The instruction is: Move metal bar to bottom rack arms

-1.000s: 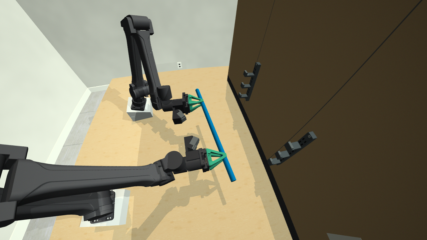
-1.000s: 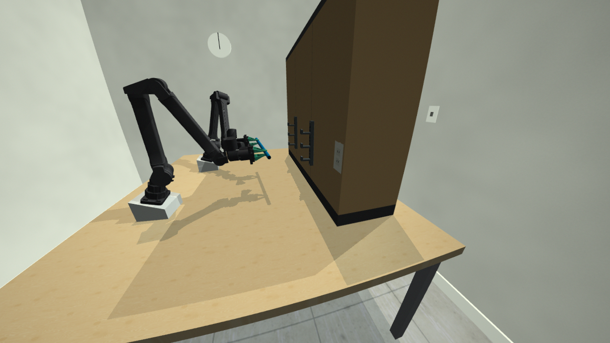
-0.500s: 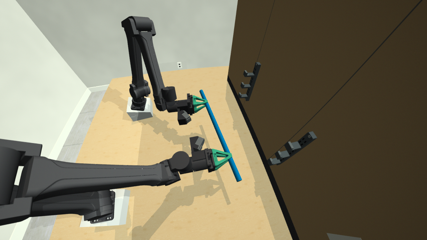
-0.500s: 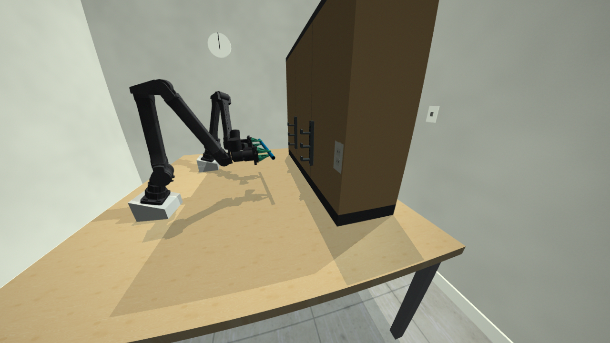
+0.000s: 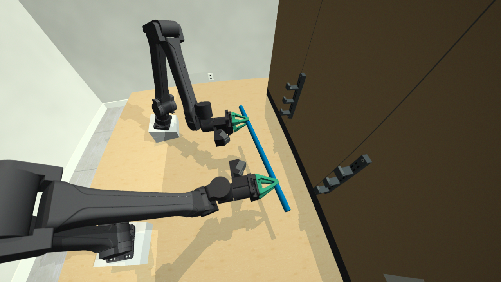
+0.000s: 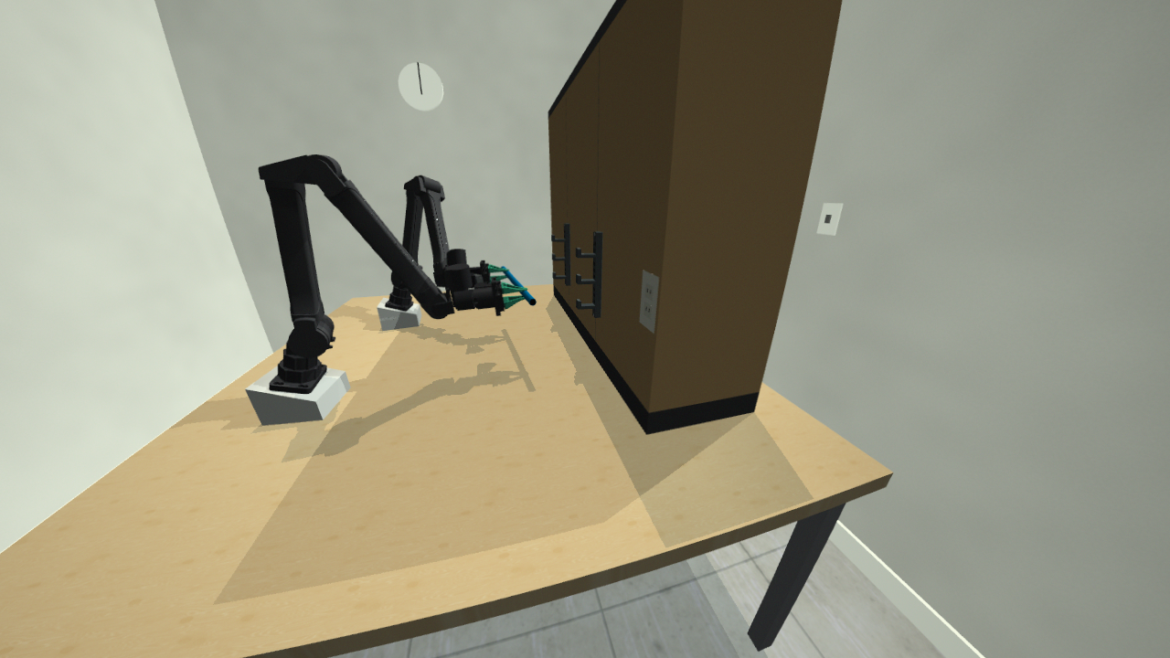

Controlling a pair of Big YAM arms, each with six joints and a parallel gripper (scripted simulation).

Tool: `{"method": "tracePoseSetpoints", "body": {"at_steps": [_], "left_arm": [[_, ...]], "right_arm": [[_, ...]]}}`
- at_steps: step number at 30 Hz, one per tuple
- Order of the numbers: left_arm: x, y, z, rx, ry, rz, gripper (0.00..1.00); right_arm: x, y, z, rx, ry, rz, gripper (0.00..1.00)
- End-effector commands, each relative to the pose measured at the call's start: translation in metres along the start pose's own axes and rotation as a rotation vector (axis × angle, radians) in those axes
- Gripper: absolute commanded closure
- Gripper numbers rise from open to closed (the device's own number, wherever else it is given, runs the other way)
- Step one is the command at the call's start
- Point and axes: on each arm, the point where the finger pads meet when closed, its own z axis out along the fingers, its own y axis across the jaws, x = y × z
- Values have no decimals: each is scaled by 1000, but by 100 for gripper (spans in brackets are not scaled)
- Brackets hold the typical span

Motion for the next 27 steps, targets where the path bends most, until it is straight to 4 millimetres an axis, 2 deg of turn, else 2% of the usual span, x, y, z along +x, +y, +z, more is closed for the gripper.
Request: {"method": "tracePoseSetpoints", "body": {"at_steps": [1, 27], "left_arm": [[9, 20, 26, -48, 63, -43, 100], [11, 19, 66, -48, 63, -43, 100]], "right_arm": [[11, -17, 19, 39, 27, 26, 100], [12, -16, 59, 39, 27, 26, 100]]}}
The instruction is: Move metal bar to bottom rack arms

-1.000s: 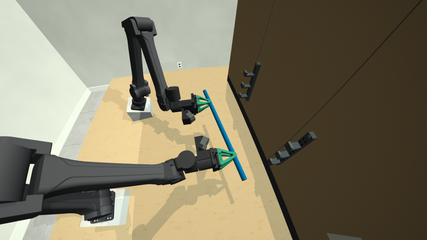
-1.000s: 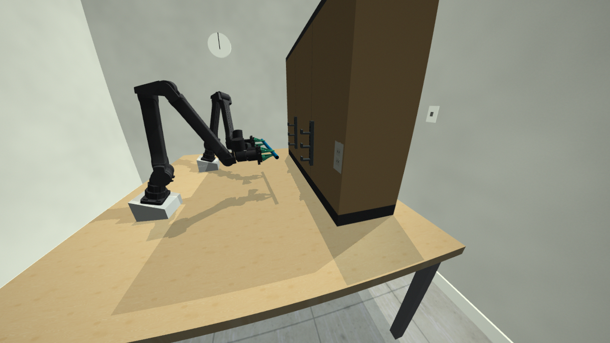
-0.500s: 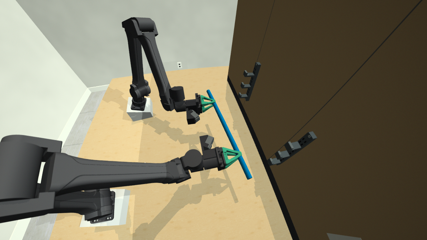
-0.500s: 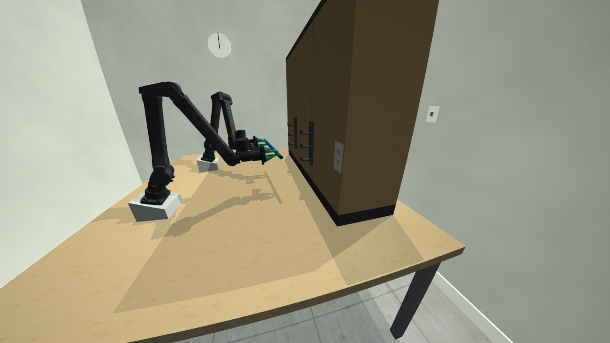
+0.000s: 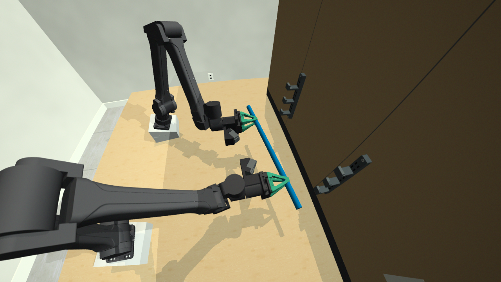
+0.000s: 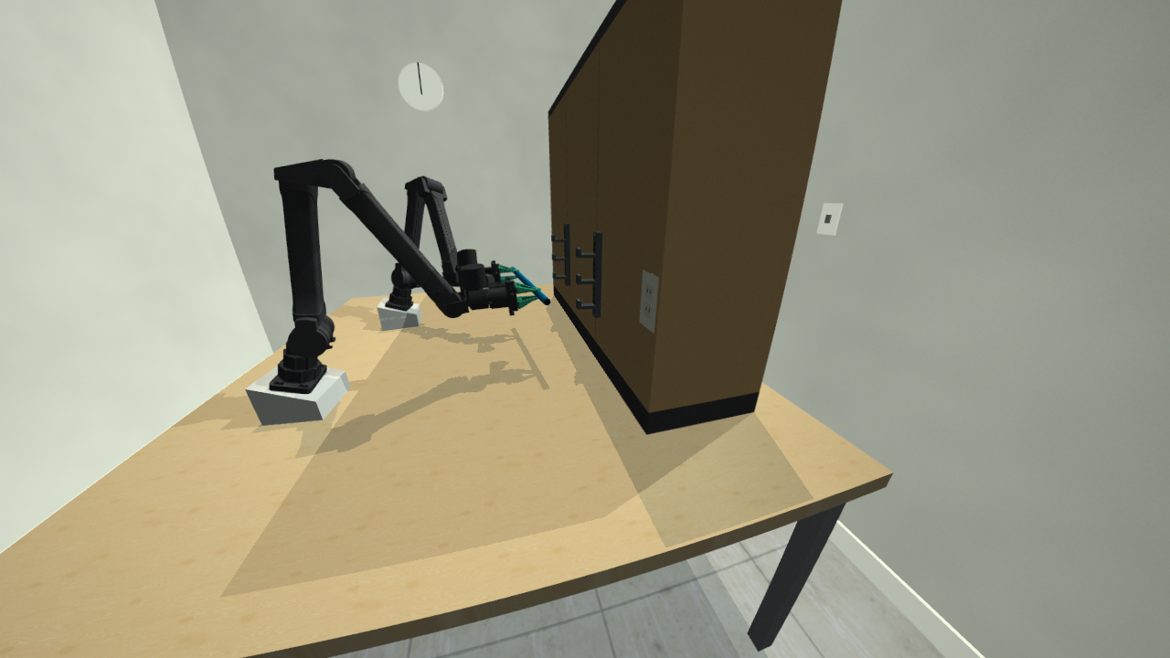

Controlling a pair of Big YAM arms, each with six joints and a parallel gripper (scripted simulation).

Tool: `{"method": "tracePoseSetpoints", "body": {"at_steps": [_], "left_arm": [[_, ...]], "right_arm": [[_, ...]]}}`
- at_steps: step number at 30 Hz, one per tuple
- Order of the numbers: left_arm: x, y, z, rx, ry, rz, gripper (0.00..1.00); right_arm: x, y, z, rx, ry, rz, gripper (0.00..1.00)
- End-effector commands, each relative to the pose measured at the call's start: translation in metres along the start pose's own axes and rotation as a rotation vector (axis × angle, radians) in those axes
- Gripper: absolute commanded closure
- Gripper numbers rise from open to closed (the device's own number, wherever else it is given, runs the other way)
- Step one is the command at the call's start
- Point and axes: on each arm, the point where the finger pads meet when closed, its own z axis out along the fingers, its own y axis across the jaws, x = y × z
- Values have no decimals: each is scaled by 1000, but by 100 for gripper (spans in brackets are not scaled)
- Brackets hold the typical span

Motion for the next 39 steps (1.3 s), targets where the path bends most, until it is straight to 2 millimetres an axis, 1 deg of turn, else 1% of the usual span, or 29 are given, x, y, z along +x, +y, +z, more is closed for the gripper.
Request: {"method": "tracePoseSetpoints", "body": {"at_steps": [1, 4, 6, 21, 23, 39], "left_arm": [[9, 24, 30, -55, 61, -40, 100], [10, 24, 35, -55, 61, -40, 100], [10, 24, 35, -55, 61, -40, 100], [11, 25, 60, -55, 61, -40, 100], [11, 25, 60, -55, 61, -40, 100], [12, 27, 85, -55, 61, -40, 100]], "right_arm": [[11, -20, 22, 45, 25, 29, 100], [11, -20, 27, 45, 25, 29, 100], [11, -20, 27, 45, 25, 29, 100], [11, -22, 53, 45, 25, 29, 100], [11, -22, 53, 45, 25, 29, 100], [11, -23, 78, 45, 25, 29, 100]]}}
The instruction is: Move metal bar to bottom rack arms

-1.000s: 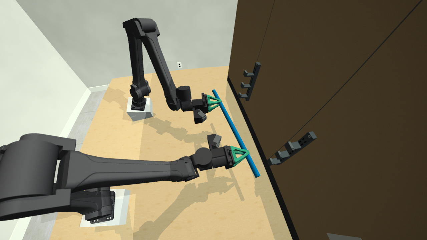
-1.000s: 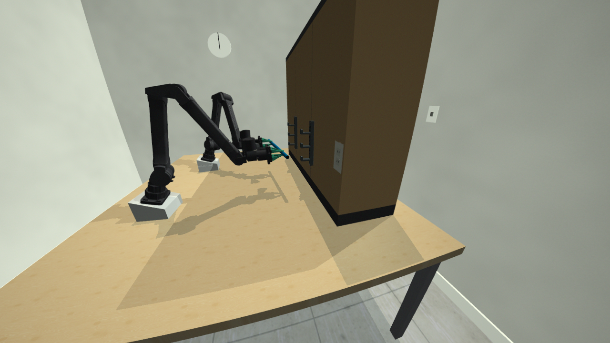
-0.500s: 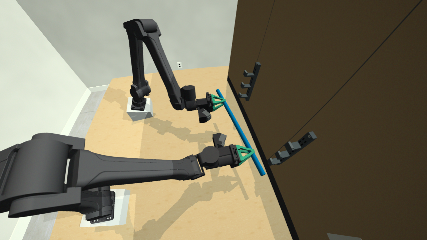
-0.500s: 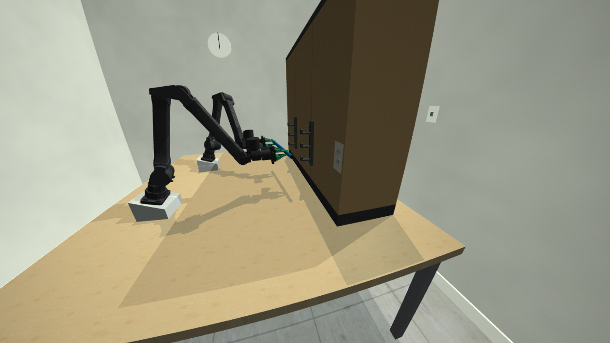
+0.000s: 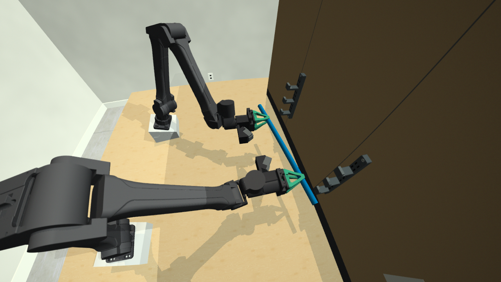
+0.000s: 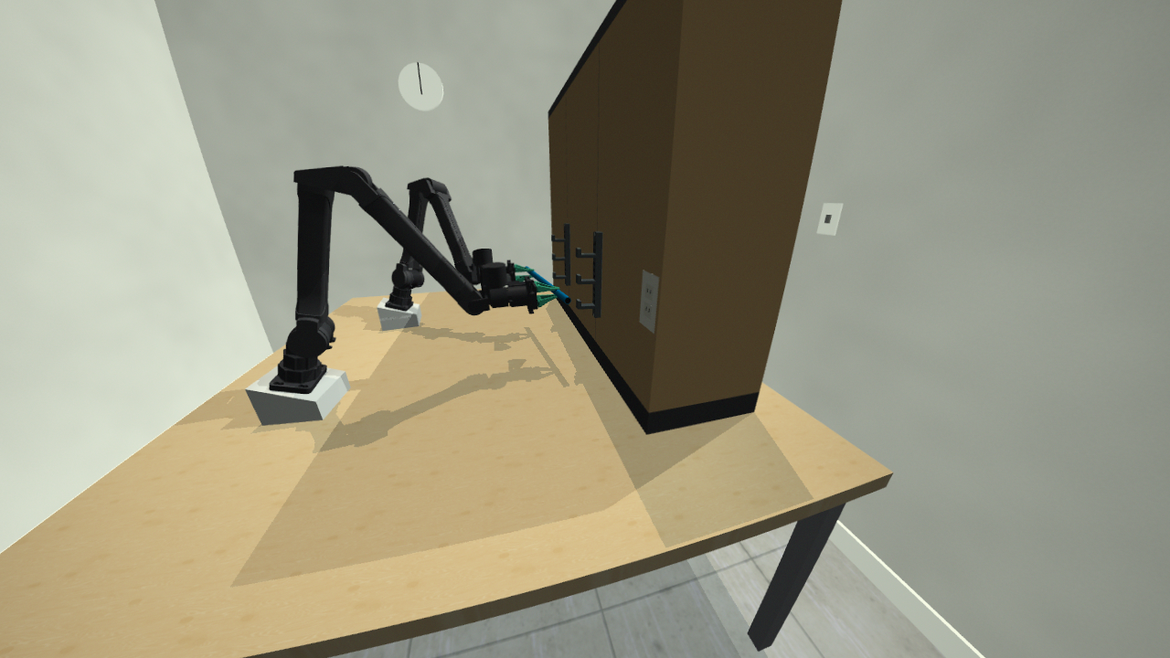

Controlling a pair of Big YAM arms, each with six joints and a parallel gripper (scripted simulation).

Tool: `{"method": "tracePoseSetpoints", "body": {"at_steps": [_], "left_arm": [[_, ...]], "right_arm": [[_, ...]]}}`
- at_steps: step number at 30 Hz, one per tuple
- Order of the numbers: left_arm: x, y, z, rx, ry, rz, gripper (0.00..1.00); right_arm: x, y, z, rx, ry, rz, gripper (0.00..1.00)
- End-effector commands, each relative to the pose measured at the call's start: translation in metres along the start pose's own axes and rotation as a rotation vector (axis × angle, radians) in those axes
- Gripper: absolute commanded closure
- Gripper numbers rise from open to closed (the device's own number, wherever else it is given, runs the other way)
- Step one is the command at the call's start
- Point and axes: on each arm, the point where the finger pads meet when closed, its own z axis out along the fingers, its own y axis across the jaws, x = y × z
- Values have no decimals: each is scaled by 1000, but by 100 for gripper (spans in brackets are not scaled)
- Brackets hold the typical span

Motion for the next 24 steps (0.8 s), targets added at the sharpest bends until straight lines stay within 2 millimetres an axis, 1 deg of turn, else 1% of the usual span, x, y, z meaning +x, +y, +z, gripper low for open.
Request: {"method": "tracePoseSetpoints", "body": {"at_steps": [1, 16, 24], "left_arm": [[10, 29, 28, -64, 54, -38, 100], [11, 31, 53, -64, 54, -38, 100], [11, 32, 53, -64, 54, -38, 100]], "right_arm": [[11, -26, 20, 53, 22, 32, 100], [11, -28, 45, 53, 22, 32, 100], [11, -29, 45, 53, 22, 32, 100]]}}
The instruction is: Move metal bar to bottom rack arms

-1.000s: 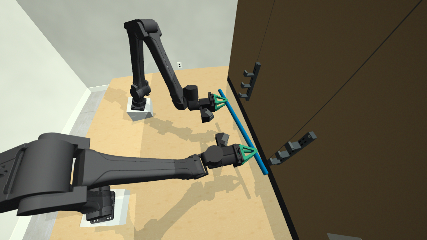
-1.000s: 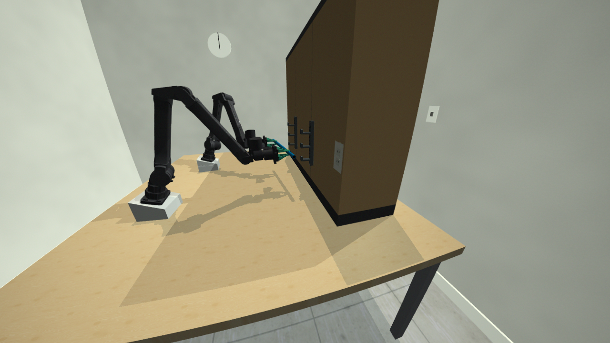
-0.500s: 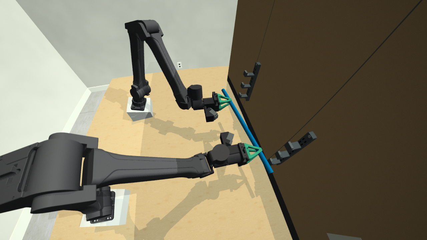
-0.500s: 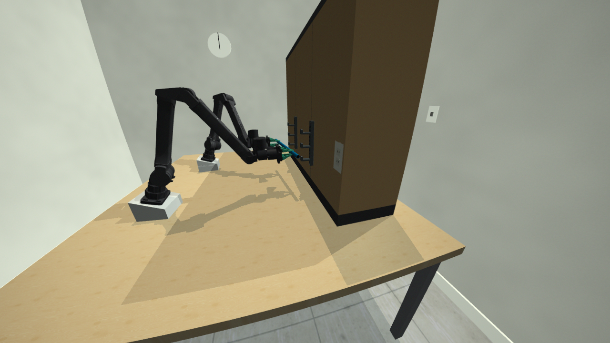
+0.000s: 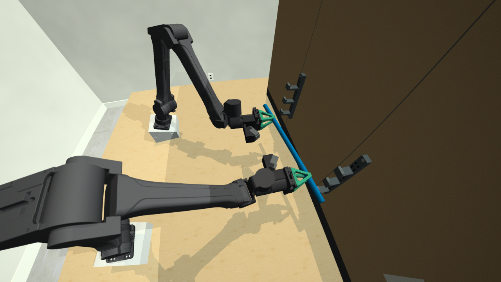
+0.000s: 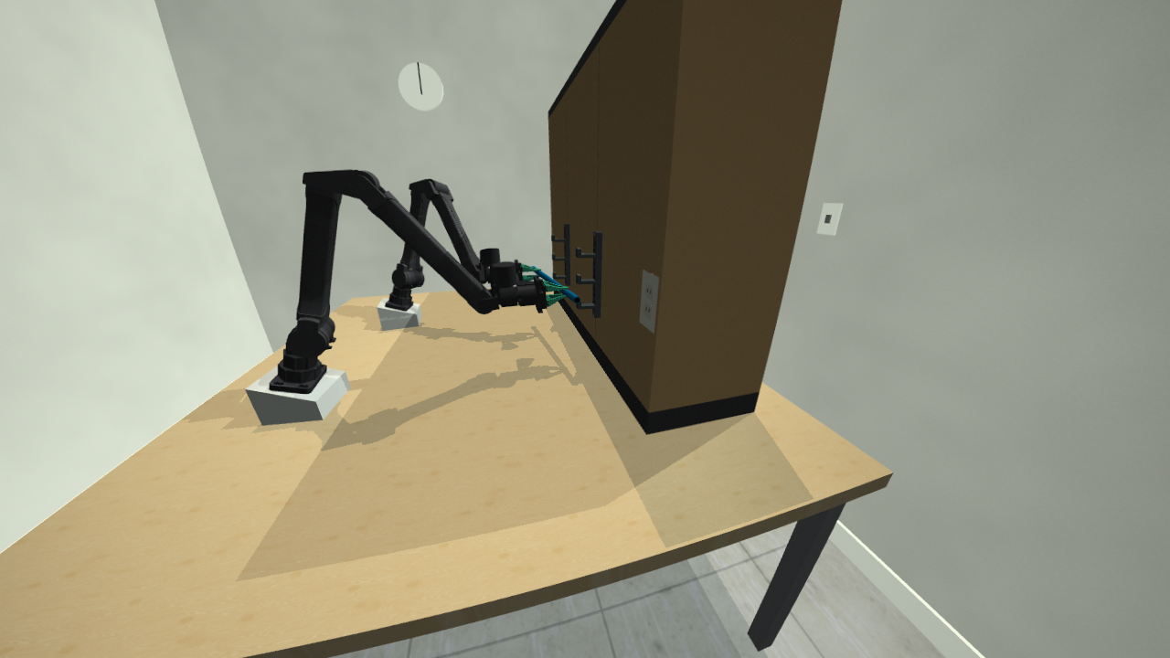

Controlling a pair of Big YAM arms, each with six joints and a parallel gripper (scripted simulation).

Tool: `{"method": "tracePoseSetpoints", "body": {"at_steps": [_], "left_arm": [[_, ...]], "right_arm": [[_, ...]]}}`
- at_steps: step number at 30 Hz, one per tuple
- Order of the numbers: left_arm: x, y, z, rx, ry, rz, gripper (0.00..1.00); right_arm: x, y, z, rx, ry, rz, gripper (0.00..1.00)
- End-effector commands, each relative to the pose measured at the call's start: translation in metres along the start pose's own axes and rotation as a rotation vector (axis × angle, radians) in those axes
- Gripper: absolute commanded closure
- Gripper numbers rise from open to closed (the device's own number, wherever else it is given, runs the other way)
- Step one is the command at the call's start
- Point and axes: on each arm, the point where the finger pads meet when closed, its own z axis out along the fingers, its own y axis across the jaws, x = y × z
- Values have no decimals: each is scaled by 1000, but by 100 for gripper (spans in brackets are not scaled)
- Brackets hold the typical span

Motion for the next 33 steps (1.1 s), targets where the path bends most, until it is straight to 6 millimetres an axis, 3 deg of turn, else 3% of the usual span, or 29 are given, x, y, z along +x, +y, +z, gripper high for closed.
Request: {"method": "tracePoseSetpoints", "body": {"at_steps": [1, 11, 33], "left_arm": [[10, 33, 26, -69, 51, -38, 100], [10, 35, 26, -69, 51, -38, 100], [11, 36, 46, -69, 51, -38, 100]], "right_arm": [[10, -30, 19, 58, 20, 32, 100], [10, -31, 19, 58, 20, 32, 100], [9, -35, 21, 58, 20, 32, 100]]}}
